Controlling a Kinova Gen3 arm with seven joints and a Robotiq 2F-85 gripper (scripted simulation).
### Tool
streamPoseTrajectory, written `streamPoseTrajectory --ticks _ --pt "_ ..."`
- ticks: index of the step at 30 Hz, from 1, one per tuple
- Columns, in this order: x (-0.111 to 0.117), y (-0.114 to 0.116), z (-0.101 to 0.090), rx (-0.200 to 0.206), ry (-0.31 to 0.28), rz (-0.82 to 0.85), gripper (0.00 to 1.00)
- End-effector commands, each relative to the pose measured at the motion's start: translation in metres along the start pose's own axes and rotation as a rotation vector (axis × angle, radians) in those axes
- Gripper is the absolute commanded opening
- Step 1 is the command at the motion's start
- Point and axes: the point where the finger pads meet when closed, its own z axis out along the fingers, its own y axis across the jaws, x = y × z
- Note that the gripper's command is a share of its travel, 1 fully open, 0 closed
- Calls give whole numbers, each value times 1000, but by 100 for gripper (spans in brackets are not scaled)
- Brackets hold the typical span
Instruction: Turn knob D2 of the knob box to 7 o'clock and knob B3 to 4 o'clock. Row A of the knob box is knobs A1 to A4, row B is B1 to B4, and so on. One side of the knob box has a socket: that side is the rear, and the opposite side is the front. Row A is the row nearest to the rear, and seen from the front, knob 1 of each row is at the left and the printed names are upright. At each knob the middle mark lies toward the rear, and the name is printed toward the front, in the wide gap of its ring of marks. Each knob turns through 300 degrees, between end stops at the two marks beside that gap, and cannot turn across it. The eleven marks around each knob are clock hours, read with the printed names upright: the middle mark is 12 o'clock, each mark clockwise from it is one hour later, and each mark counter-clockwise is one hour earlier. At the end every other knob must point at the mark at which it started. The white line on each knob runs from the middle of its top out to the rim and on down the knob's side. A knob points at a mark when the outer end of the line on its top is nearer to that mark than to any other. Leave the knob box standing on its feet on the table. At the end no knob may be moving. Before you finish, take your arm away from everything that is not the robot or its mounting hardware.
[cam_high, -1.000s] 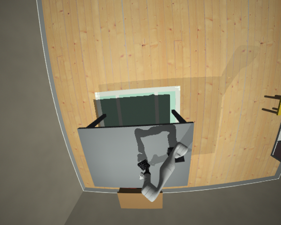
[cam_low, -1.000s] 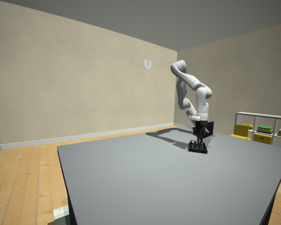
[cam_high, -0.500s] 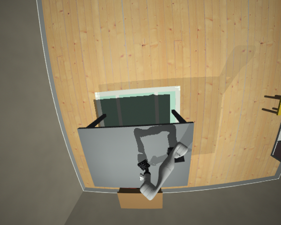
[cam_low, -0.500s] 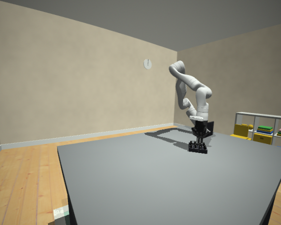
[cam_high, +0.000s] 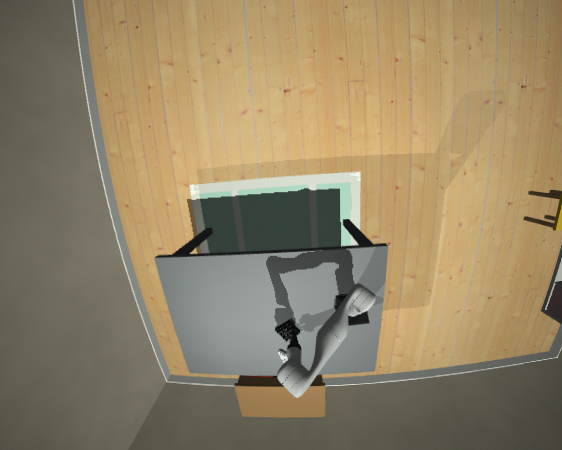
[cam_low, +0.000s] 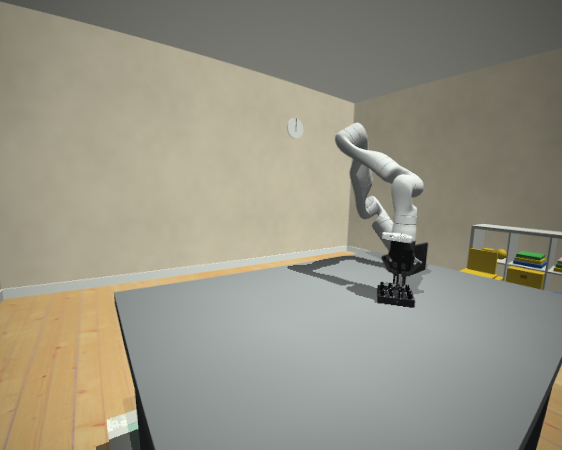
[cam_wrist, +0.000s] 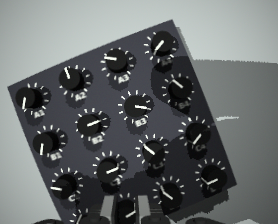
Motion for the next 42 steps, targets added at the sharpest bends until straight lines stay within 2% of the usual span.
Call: streamPoseTrajectory --ticks 1,24,42 --pt "0 0 0 2 -3 -32 8" --pt "0 0 0 3 -3 -301 8" --pt "0 0 0 3 -3 -394 8"
